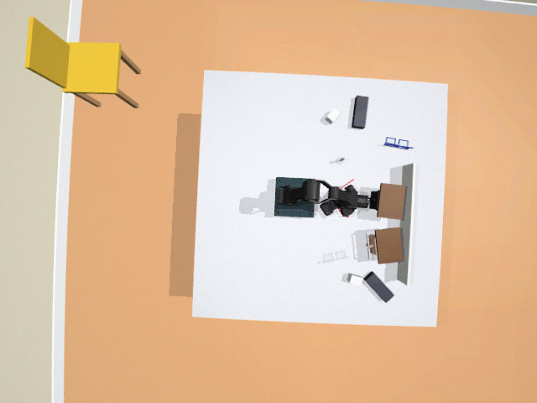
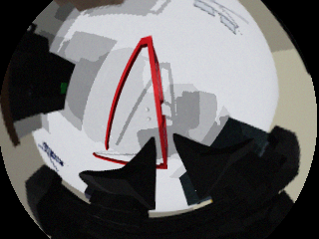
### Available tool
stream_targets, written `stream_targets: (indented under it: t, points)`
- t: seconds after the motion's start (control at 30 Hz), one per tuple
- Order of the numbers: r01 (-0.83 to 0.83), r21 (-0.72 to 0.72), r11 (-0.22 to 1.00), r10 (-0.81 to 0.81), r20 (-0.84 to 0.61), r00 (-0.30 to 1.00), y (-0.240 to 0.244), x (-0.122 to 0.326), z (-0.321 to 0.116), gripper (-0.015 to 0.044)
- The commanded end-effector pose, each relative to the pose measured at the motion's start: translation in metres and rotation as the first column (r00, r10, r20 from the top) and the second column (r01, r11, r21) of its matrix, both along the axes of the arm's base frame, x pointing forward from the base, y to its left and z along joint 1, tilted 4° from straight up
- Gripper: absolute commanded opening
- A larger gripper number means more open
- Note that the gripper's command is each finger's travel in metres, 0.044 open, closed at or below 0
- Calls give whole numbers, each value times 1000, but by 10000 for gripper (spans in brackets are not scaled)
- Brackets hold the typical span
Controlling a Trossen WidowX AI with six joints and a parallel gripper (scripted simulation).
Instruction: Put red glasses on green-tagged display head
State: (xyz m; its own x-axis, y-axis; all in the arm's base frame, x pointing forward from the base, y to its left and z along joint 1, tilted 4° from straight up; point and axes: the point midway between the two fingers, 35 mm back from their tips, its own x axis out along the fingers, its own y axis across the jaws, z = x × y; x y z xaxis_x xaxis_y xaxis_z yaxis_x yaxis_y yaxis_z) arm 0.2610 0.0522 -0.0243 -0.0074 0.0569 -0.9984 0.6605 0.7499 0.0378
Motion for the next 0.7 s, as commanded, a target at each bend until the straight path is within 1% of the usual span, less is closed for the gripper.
stream_targets:
  t: [0.0, 0.23, 0.3, 0.67]
  points:
    - [5, 3, 1000, -5, 0, 1000, 2, 1, -1, 120]
    - [5, 4, 1000, -5, 1, 1000, 5, 4, -1, 120]
    - [2, 0, 1000, -2, -3, 1000, 2, 1, -1, 67]
    - [2, 0, 1000, -2, -3, 1000, 2, 1, -1, 0]
